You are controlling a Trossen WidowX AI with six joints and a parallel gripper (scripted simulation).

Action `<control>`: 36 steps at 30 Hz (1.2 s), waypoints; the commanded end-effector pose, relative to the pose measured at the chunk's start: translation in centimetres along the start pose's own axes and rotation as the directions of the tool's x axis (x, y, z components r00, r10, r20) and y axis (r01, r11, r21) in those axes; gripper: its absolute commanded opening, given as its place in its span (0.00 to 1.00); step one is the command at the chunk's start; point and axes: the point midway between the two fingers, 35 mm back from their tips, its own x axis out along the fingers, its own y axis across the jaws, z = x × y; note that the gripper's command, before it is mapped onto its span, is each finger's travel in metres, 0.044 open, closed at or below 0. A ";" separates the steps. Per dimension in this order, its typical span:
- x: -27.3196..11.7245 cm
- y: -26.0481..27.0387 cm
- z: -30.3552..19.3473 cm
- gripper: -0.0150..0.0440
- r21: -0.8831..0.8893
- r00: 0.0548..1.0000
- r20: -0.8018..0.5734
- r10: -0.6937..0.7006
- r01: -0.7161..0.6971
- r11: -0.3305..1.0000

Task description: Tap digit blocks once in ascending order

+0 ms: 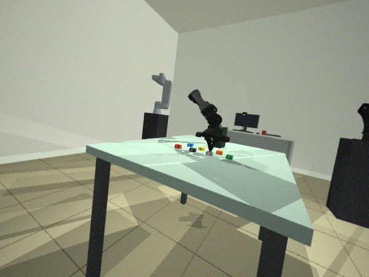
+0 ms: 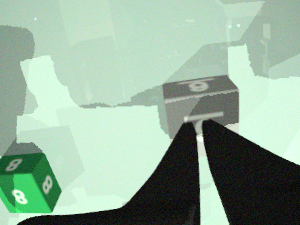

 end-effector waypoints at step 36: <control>-5.5 10.7 -3.7 0.29 0.001 1.000 0.005 0.012 -0.012 1.000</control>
